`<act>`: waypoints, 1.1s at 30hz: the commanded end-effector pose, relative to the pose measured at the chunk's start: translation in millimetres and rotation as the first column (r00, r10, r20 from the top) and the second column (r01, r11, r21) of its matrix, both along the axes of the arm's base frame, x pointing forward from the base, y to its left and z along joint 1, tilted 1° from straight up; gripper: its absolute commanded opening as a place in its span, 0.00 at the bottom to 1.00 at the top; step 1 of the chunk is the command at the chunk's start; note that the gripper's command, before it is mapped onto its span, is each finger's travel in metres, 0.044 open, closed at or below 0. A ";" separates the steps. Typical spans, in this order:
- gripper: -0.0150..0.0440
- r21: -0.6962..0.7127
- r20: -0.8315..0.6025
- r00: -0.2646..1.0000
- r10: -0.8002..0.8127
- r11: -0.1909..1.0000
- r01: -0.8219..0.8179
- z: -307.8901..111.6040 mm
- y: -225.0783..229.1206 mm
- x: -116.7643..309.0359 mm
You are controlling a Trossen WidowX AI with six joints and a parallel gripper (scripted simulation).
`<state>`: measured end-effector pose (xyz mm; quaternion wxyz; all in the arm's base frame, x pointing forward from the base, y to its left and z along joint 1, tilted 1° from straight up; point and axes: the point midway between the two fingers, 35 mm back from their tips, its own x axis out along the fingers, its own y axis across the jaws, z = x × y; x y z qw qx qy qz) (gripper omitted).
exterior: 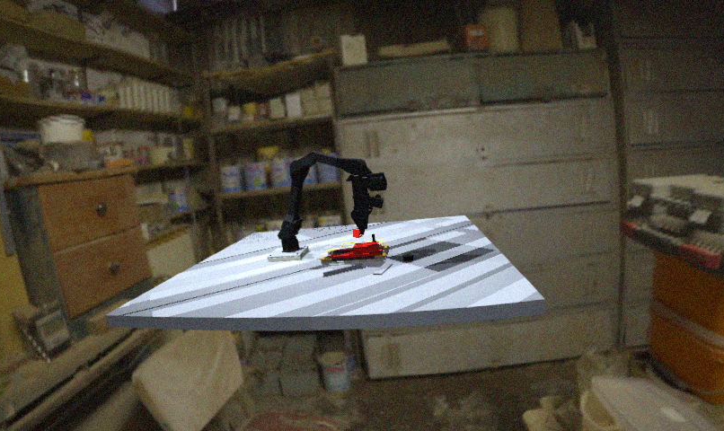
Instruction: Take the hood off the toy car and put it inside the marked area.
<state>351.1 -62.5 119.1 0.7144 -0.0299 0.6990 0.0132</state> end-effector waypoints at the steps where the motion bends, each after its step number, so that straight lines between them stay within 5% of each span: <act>1: 1.00 -0.005 -0.001 1.000 0.007 1.000 -0.007 -1.1 -1.3 0.3; 33: 1.00 -0.005 -0.001 1.000 0.007 1.000 -0.007 -23.5 -2.4 1.6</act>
